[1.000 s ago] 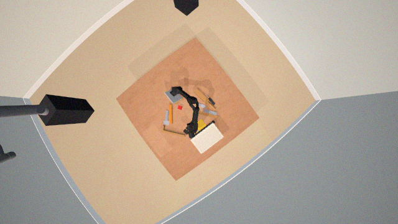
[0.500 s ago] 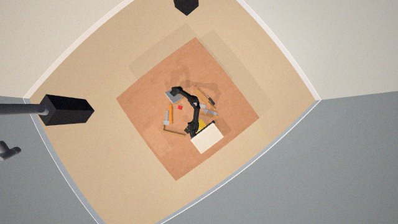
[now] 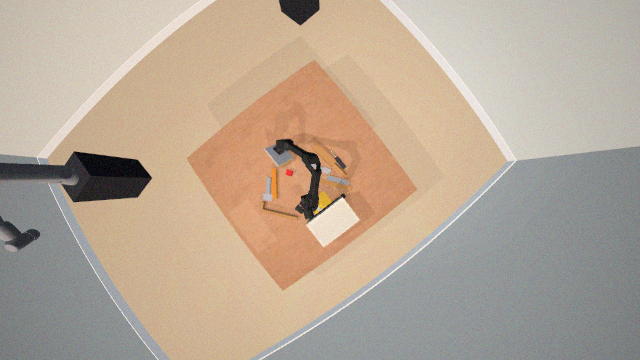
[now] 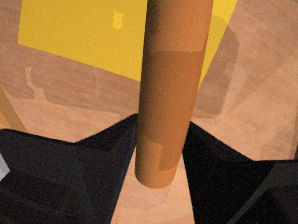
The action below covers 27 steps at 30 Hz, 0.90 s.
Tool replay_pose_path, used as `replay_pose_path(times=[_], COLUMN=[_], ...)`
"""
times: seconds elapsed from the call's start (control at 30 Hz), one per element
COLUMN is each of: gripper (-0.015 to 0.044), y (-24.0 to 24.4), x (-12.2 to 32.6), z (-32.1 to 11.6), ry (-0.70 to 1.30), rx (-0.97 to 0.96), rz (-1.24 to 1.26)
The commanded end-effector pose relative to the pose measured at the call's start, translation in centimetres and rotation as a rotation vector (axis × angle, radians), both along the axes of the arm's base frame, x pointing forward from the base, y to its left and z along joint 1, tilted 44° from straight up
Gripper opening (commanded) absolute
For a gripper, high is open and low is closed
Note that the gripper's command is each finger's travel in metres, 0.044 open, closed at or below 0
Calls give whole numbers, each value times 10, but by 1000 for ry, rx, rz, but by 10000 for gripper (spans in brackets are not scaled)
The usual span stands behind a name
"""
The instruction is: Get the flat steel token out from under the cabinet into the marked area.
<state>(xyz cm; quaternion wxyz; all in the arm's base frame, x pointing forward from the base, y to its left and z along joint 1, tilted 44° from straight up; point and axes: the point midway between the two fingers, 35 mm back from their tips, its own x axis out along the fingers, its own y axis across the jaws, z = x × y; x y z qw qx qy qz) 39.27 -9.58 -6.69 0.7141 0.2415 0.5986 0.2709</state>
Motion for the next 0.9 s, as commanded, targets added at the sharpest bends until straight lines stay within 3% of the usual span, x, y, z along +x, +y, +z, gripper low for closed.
replay_pose_path(times=[0.0, 0.87], gripper=[0, 0], y=[1, 1], x=[-5, -30], z=[-1, -6], ry=[-2, 0], rx=[5, 5], rz=[0, 0])
